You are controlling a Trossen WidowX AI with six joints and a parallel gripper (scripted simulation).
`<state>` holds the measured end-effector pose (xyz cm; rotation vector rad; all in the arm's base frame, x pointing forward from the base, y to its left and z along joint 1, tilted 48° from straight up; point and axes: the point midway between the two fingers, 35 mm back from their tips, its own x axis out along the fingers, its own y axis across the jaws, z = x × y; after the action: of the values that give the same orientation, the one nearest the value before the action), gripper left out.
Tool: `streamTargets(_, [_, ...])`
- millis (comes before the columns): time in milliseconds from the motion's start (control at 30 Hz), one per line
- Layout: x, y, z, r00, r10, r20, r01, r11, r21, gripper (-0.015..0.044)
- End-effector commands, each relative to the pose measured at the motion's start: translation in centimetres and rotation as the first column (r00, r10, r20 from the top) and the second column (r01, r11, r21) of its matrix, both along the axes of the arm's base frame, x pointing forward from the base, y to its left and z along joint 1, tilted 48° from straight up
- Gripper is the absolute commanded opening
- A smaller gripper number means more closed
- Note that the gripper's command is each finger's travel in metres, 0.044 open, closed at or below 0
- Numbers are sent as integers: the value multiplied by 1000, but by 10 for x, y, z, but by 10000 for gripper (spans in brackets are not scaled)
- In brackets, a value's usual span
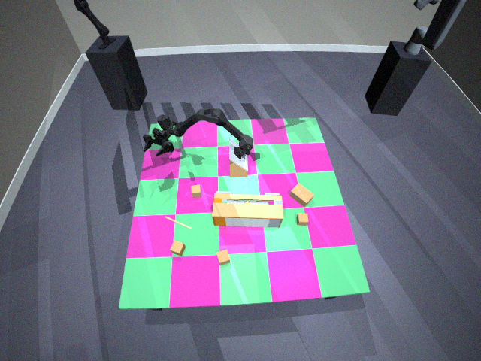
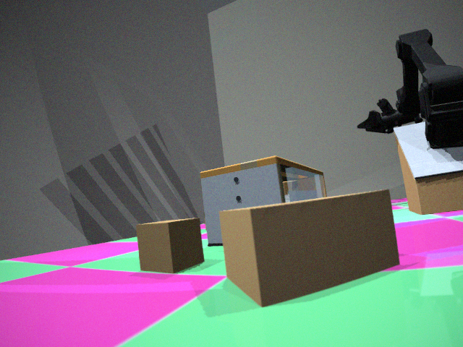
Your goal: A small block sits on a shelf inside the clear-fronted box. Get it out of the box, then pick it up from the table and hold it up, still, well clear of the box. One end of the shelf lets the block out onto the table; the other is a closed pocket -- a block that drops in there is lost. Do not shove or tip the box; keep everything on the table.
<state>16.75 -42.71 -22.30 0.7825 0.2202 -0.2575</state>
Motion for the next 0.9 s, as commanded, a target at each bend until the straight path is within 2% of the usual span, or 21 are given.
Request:
streamTargets(0, [2, 1, 1, 1000, 4, -1, -4, 1000, 11, 400])
streamTargets(133, [47, 26, 15, 996, 80, -29, -71, 970, 231, 400])
streamTargets(267, [93, 67, 36, 981, 178, -78, -121, 873, 472, 400])
streamTargets(367, [115, 96, 49, 964, 240, -112, -128, 794, 594, 400])
streamTargets(633, [153, 170, 85, 896, 395, -203, -72, 579, 812, 400])
streamTargets(867, [168, 243, 122, 790, 541, -289, 66, 394, 917, 400])
